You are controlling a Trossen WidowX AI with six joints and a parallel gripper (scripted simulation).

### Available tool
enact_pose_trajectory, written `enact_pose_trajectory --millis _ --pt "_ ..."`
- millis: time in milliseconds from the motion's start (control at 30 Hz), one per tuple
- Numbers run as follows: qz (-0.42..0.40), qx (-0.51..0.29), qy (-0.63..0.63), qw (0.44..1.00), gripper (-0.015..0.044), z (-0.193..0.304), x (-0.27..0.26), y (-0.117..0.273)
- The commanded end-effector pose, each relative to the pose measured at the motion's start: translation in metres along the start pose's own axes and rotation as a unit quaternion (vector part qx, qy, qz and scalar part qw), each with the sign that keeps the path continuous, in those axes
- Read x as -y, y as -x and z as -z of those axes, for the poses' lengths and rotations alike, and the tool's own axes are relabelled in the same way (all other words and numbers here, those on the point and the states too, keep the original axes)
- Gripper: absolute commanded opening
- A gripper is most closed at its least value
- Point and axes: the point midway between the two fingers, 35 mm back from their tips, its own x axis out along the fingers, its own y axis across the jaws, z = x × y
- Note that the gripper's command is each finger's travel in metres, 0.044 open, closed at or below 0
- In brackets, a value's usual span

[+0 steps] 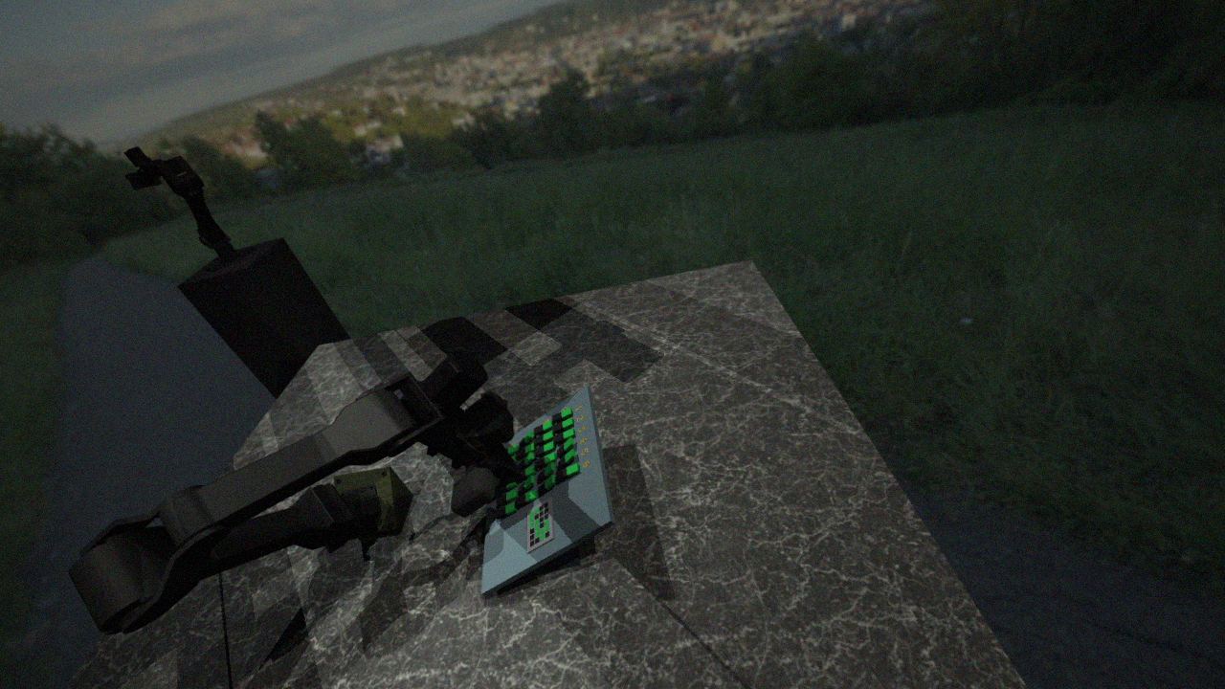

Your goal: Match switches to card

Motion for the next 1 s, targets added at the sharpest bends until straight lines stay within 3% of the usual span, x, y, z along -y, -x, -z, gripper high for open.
enact_pose_trajectory --millis 0,767,967 --pt "-0.001 -0.002 0.003 1.0 0.0 0.001 0.0 -0.001" --pt "0.0 -0.002 0.003 1.0 0.0 0.002 0.0 -0.004" --pt "-0.003 -0.014 0.004 1.0 0.0 -0.002 -0.002 0.052"
